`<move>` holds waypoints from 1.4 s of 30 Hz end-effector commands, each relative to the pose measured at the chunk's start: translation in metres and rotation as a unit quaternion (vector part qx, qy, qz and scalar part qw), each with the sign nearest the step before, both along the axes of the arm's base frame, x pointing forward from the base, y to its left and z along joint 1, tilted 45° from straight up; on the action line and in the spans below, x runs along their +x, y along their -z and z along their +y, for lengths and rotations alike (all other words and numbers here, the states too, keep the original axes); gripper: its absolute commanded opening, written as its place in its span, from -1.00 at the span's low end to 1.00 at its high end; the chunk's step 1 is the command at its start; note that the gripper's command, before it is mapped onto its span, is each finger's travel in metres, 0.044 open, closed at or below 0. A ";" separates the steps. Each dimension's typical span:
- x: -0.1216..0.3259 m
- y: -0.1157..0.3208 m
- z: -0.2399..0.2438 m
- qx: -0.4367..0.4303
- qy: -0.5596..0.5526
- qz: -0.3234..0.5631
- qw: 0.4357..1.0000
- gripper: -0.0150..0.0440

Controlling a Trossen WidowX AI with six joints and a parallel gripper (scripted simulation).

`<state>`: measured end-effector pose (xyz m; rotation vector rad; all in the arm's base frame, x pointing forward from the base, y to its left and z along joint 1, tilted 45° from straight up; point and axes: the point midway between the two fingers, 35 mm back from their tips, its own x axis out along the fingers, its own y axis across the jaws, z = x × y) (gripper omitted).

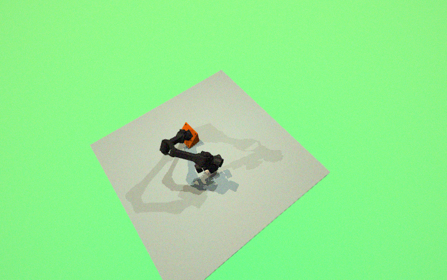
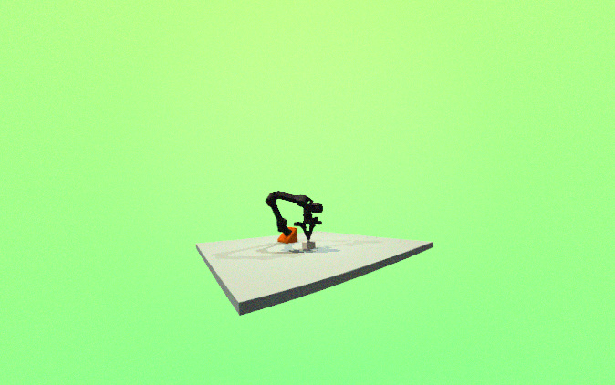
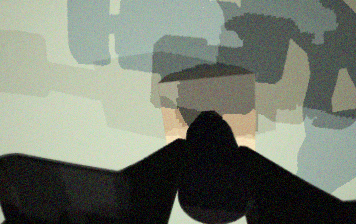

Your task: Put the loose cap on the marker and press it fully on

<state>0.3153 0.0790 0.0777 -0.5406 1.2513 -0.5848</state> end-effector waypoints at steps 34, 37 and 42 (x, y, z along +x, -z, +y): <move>-0.014 -0.046 0.045 -0.023 -0.077 0.072 0.994 0.29; -0.014 -0.046 0.045 -0.023 -0.077 0.072 0.994 0.02; -0.014 -0.046 0.045 -0.023 -0.077 0.072 0.994 -0.42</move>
